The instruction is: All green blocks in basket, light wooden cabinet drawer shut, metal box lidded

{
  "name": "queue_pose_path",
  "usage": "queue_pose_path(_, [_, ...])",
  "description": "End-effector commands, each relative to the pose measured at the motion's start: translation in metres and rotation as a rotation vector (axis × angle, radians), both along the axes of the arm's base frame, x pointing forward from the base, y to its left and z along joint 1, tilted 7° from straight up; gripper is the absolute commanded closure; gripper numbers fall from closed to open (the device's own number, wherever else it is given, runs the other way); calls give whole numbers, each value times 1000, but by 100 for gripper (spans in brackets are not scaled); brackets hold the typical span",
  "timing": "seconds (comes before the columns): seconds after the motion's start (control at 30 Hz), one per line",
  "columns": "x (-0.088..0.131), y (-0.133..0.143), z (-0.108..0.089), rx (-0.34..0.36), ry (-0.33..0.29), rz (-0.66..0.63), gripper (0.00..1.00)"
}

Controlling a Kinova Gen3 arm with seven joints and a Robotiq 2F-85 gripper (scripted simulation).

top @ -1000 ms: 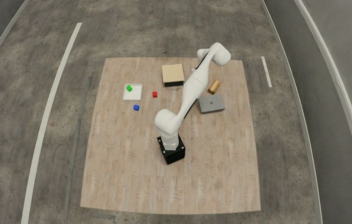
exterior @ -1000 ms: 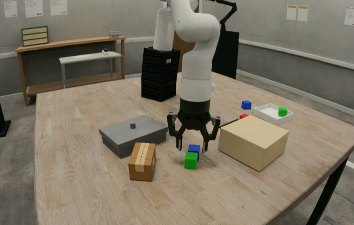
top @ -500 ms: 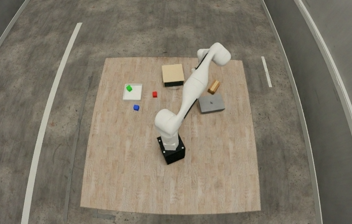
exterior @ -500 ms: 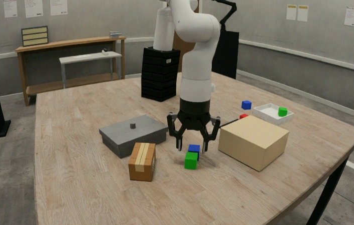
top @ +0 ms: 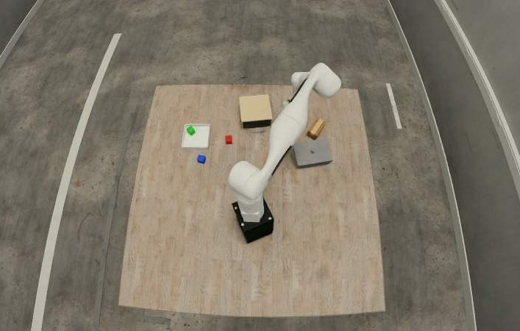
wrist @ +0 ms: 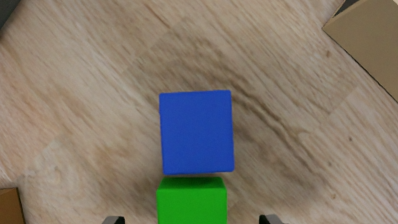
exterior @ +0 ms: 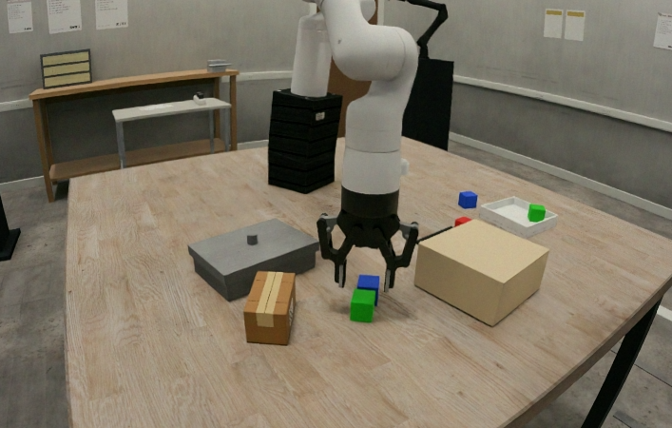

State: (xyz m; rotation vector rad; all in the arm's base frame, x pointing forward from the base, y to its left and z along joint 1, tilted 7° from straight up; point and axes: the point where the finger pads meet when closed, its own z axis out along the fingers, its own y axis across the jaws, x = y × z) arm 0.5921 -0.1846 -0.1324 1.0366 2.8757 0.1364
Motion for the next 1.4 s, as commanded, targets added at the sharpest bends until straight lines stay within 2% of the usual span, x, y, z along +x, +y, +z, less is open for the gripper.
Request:
queue_pose_path(0.0, [1, -1, 1, -1, -2, 0, 32])
queue_pose_path(0.67, [2, 0, -8, -1, -2, 0, 32])
queue_pose_path(1.37, [5, 1, -33, -1, -2, 0, 32])
